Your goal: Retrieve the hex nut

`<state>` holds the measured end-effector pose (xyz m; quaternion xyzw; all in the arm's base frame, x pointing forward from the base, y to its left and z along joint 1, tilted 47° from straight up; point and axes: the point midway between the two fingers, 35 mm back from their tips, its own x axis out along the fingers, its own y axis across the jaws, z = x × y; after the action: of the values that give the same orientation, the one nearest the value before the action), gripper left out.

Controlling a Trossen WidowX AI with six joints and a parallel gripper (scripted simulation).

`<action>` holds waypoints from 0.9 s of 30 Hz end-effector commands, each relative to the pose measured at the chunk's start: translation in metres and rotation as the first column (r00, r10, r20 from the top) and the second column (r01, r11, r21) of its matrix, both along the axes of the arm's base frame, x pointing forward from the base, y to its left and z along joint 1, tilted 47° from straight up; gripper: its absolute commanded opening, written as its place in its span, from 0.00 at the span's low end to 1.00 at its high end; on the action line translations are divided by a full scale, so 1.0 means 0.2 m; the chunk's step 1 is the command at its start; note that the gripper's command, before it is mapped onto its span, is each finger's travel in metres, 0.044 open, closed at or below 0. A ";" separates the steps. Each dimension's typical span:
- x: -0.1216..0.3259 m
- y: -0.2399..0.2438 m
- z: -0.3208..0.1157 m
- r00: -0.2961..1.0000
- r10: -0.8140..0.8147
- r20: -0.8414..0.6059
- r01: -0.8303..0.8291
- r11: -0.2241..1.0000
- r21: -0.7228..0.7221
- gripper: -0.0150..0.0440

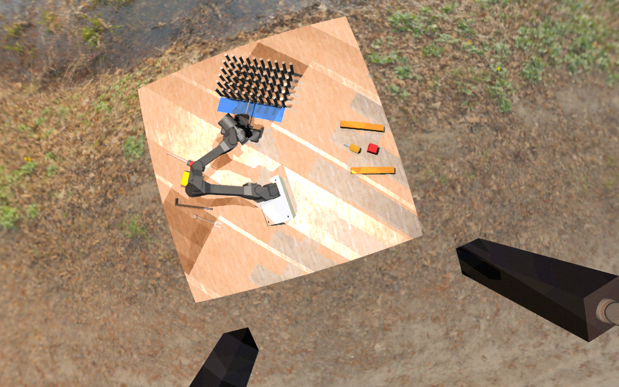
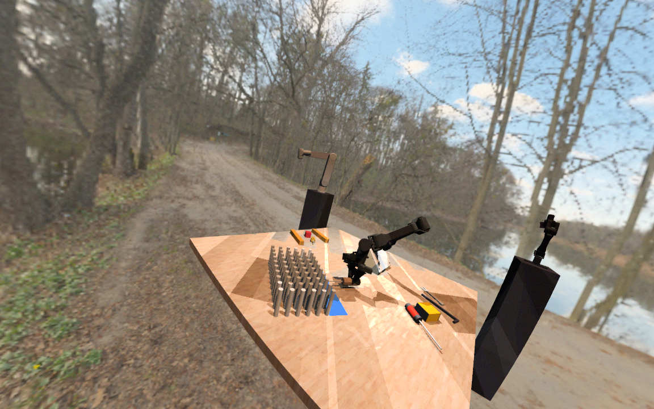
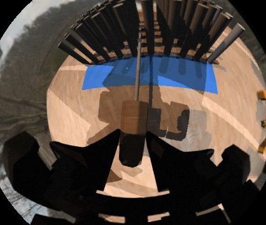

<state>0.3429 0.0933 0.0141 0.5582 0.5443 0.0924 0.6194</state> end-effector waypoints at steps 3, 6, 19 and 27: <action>0.03 -0.01 -0.01 1.000 0.000 0.005 0.000 1.000 0.000 0.25; 0.04 -0.02 -0.01 1.000 0.000 0.005 0.000 1.000 -0.001 0.25; 0.07 -0.03 -0.03 1.000 -0.001 0.006 0.001 1.000 -0.001 0.25; 0.10 -0.04 -0.03 1.000 -0.001 0.006 0.001 1.000 -0.001 0.25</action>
<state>0.3580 0.0869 0.0080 0.5579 0.5440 0.0924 0.6199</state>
